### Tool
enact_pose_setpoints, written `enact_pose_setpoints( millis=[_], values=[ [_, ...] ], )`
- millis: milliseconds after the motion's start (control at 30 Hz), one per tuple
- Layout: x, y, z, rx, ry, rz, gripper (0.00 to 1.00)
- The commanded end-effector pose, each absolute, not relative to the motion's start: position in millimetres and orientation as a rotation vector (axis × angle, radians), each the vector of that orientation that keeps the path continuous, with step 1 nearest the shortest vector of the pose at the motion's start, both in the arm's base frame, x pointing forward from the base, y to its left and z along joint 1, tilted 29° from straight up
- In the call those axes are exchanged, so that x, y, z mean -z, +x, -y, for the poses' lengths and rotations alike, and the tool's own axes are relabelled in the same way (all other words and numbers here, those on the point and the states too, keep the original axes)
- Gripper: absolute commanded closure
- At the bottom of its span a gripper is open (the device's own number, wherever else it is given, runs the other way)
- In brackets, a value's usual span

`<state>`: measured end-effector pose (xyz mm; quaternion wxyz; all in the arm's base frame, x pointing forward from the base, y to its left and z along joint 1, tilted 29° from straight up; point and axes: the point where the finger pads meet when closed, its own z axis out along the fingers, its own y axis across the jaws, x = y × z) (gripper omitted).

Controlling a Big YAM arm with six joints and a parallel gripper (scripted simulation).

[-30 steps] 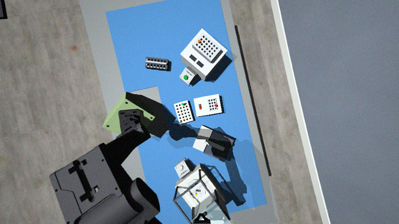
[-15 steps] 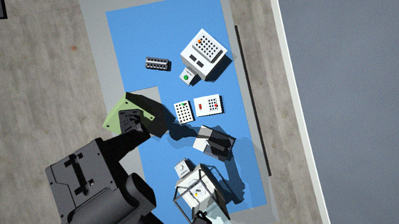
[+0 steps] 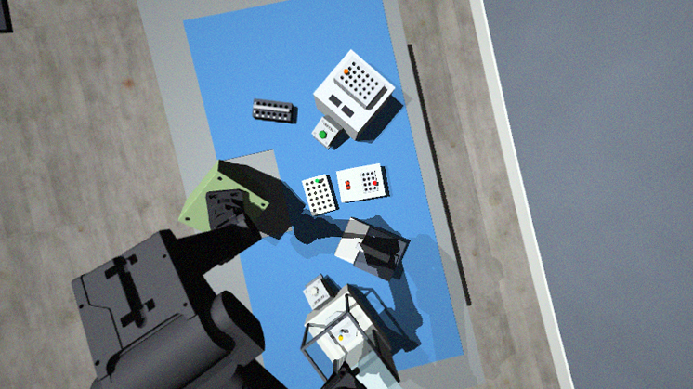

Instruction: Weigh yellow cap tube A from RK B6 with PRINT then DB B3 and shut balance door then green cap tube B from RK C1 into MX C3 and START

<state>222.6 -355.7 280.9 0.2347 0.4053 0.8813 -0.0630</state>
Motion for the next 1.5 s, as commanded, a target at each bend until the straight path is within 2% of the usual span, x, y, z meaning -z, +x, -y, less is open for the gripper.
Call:
enact_pose_setpoints(
  millis=[0, 1400, 1467],
  values=[
    [-296.4, 221.5, 360.8, 0.179, 1.240, -2.302, 0.64],
    [-297.6, 224.5, 362.1, 0.171, 1.227, -2.317, 0.64],
    [-276.0, 226.5, 361.7, 0.146, 1.252, -2.335, 0.64]
  ],
)
